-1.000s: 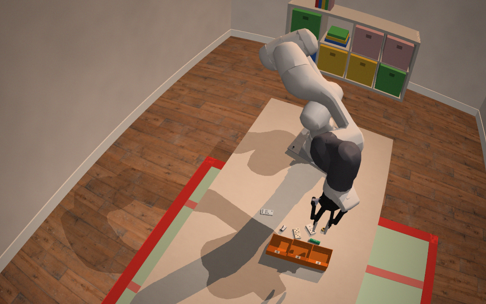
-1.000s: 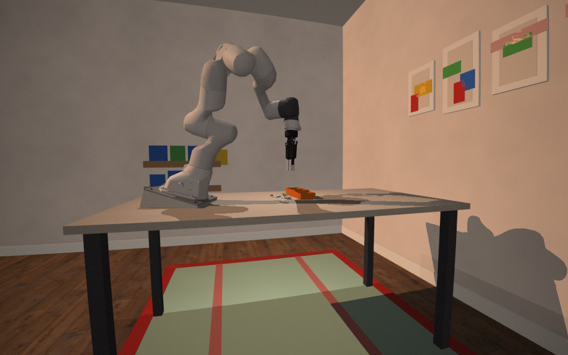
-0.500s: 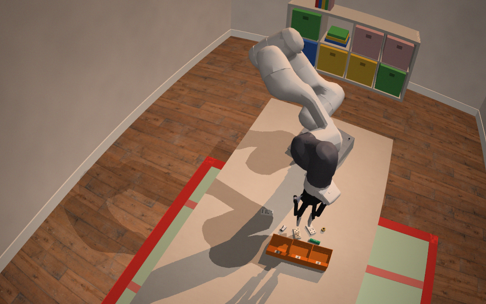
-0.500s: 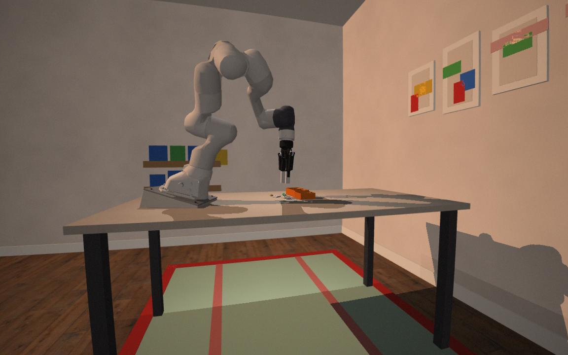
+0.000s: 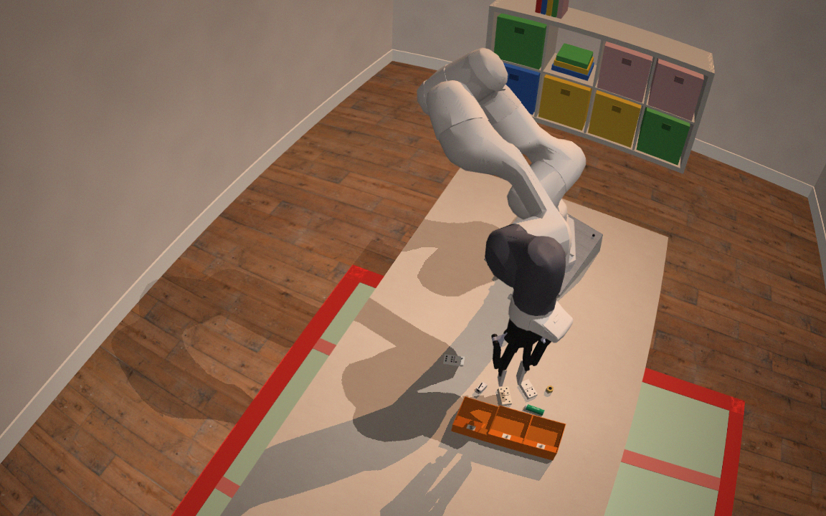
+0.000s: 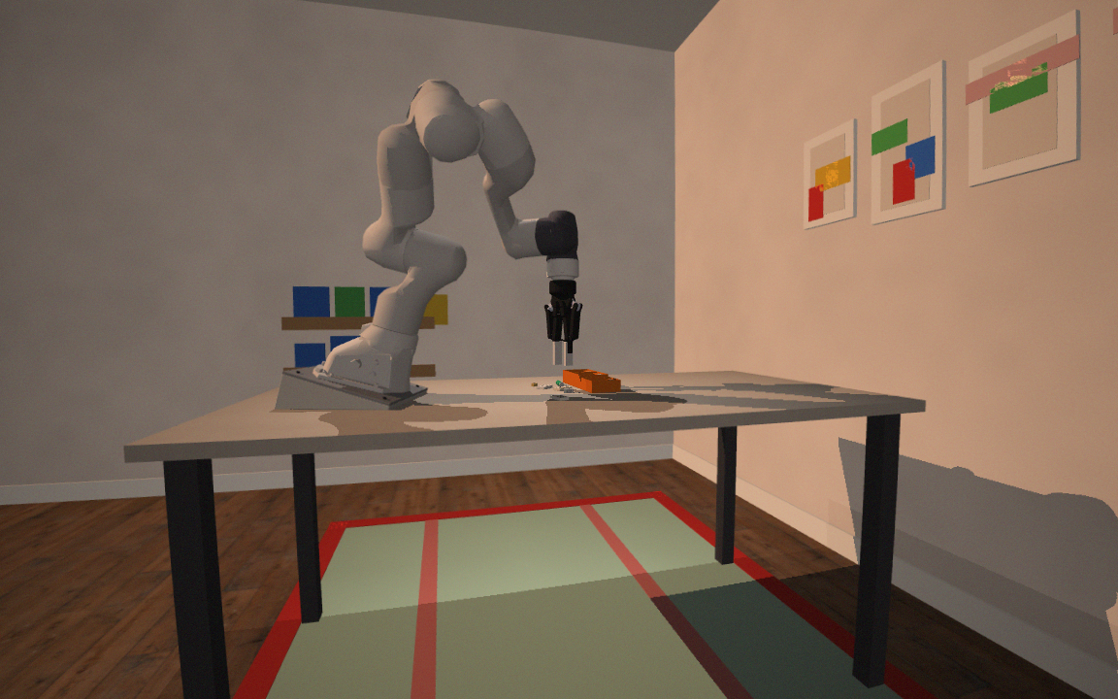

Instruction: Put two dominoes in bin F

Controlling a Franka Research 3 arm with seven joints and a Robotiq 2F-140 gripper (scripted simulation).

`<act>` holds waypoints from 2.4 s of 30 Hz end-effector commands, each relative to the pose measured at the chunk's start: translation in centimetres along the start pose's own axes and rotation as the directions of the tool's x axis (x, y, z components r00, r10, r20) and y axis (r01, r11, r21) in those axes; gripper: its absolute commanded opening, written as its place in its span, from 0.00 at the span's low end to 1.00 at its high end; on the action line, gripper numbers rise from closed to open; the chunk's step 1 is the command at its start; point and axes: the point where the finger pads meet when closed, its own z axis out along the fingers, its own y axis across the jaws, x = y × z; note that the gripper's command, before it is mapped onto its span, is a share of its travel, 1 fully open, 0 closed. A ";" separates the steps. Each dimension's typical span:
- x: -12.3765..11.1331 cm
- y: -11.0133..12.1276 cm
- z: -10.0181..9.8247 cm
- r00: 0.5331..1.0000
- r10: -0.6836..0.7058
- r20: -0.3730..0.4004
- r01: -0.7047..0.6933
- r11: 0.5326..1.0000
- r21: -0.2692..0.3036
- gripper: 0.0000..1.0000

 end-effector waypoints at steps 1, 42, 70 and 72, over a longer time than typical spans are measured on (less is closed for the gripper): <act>0.2 0.0 0.0 0.999 -0.040 -0.006 0.040 0.999 0.001 0.25; 0.3 -0.3 4.0 0.999 -0.040 -0.006 0.040 0.999 0.001 0.25; 0.5 -0.2 6.7 0.999 -0.040 -0.006 0.040 0.999 0.001 0.25; 0.4 -0.2 6.7 0.999 -0.040 -0.006 0.040 0.999 0.001 0.25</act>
